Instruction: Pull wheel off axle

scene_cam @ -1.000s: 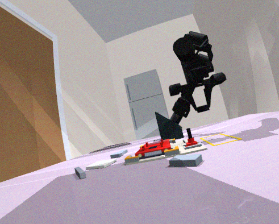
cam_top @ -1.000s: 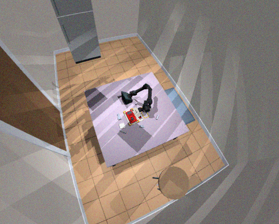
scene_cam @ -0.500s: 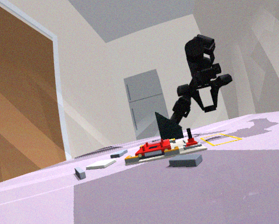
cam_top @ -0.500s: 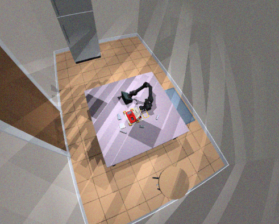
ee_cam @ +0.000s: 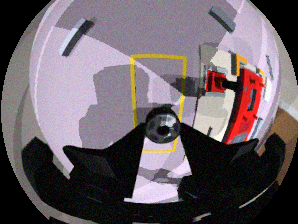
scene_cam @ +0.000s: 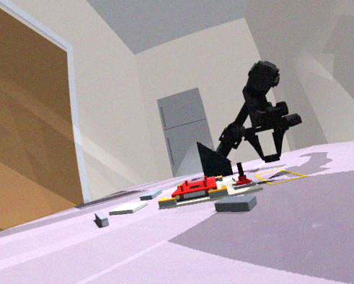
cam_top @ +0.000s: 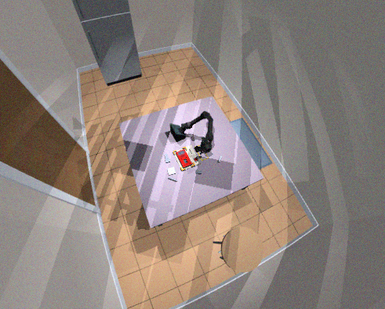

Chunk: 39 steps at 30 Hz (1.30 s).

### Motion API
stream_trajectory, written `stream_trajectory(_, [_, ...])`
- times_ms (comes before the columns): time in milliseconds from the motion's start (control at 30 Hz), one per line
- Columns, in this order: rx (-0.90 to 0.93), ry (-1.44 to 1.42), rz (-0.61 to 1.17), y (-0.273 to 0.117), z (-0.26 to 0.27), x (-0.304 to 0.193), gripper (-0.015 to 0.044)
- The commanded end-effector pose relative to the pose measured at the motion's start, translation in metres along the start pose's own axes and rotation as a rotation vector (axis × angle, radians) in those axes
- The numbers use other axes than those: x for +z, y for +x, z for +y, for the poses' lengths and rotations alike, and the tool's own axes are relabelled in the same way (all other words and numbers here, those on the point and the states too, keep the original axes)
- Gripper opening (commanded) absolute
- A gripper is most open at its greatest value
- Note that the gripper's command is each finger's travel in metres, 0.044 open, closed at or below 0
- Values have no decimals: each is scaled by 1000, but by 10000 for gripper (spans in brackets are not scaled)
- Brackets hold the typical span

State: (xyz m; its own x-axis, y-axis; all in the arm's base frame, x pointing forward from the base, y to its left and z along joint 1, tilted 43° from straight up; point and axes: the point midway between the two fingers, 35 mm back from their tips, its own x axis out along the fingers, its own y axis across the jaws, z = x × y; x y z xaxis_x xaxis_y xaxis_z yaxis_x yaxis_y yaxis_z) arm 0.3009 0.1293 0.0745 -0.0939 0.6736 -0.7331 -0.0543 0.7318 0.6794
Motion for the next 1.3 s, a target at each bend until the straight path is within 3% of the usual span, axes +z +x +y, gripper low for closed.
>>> stream_trajectory(0, [8, 7, 5, 23, 1, -3, 0])
stream_trajectory(233, [12, 7, 6, 43, 2, -6, 0])
stream_trajectory(567, [5, 0, 10, 39, 2, -5, 263])
stream_trajectory(633, [5, 1, 9, 33, 2, -4, 300])
stream_trajectory(833, [8, 7, 6, -17, 1, -5, 300])
stream_trajectory(933, [8, 7, 6, -20, 1, -6, 300])
stream_trajectory(967, [8, 14, 9, -12, -2, -7, 326])
stream_trajectory(1100, [-3, 14, 7, -39, -21, -40, 431])
stream_trajectory(1267, [4, 12, 10, -66, -37, -86, 440])
